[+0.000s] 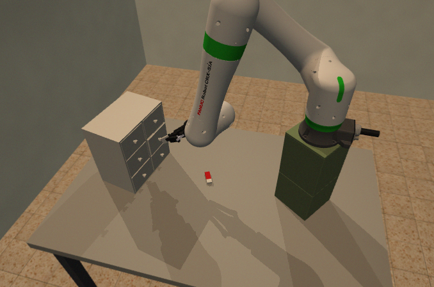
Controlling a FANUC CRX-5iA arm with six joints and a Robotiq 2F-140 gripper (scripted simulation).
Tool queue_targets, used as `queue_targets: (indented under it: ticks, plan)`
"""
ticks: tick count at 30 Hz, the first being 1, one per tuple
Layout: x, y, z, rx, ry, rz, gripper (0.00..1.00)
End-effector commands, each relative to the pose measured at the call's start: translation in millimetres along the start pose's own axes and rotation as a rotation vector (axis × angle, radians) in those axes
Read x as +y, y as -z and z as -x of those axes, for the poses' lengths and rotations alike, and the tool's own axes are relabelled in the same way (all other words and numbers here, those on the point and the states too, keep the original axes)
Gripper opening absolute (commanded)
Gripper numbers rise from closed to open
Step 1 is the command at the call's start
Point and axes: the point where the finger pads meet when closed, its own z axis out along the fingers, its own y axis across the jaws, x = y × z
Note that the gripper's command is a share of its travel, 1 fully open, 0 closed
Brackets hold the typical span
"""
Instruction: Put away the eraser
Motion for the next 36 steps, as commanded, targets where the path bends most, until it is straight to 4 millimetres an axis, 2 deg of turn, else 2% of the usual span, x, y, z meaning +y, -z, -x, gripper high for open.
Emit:
queue_targets:
  ticks: [1,36]
  plan:
    - [0.0,-1.1,-1.3,0.001,0.0,0.0,0.0]
    - [0.0,-3.6,-3.4,0.001,0.0,0.0,0.0]
